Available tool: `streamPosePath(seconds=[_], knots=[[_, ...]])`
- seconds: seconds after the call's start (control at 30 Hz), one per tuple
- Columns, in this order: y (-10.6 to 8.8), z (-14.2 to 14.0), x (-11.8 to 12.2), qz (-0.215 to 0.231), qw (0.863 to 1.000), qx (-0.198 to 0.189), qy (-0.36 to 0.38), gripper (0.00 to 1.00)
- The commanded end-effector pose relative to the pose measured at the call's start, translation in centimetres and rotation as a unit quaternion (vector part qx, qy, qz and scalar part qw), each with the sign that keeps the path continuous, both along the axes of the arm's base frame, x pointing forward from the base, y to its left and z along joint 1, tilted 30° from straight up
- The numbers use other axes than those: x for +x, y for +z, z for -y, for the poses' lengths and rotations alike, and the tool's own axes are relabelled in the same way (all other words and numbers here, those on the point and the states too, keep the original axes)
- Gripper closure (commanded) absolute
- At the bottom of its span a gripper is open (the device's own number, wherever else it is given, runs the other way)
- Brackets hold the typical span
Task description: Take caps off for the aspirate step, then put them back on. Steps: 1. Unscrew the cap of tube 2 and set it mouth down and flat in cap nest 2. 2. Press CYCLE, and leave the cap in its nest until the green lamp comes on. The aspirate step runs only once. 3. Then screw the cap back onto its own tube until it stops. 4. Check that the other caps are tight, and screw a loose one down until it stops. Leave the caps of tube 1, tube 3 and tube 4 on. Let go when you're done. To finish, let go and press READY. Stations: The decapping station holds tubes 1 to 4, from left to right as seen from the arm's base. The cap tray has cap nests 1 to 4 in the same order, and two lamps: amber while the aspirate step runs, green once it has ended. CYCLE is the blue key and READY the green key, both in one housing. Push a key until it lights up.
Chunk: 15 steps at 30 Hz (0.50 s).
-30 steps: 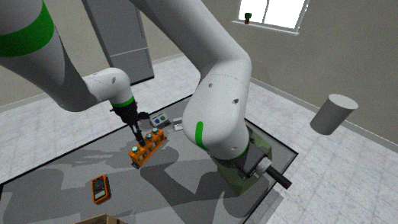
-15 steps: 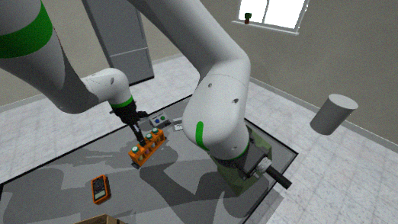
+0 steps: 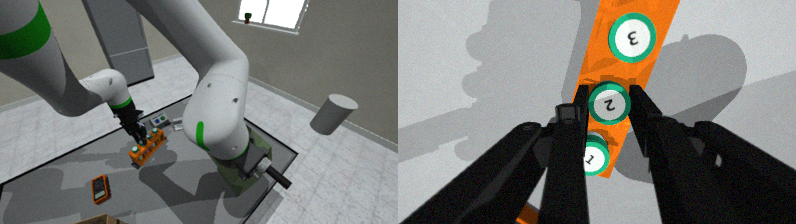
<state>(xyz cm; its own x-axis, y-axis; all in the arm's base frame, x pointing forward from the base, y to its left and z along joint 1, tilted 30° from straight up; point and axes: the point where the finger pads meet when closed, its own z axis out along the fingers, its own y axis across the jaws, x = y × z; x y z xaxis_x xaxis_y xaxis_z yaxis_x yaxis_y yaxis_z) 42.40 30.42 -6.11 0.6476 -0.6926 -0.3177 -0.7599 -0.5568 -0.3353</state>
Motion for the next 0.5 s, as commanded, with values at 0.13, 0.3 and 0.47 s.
streamPosePath(seconds=[0.13,0.3,0.47], knots=[[0.08,0.06,0.07,0.047,0.994,0.013,0.097,0.70],[0.03,0.04,0.08,0.047,0.994,0.013,0.097,0.59],[0.03,0.04,0.08,0.047,0.994,0.013,0.097,0.59]])
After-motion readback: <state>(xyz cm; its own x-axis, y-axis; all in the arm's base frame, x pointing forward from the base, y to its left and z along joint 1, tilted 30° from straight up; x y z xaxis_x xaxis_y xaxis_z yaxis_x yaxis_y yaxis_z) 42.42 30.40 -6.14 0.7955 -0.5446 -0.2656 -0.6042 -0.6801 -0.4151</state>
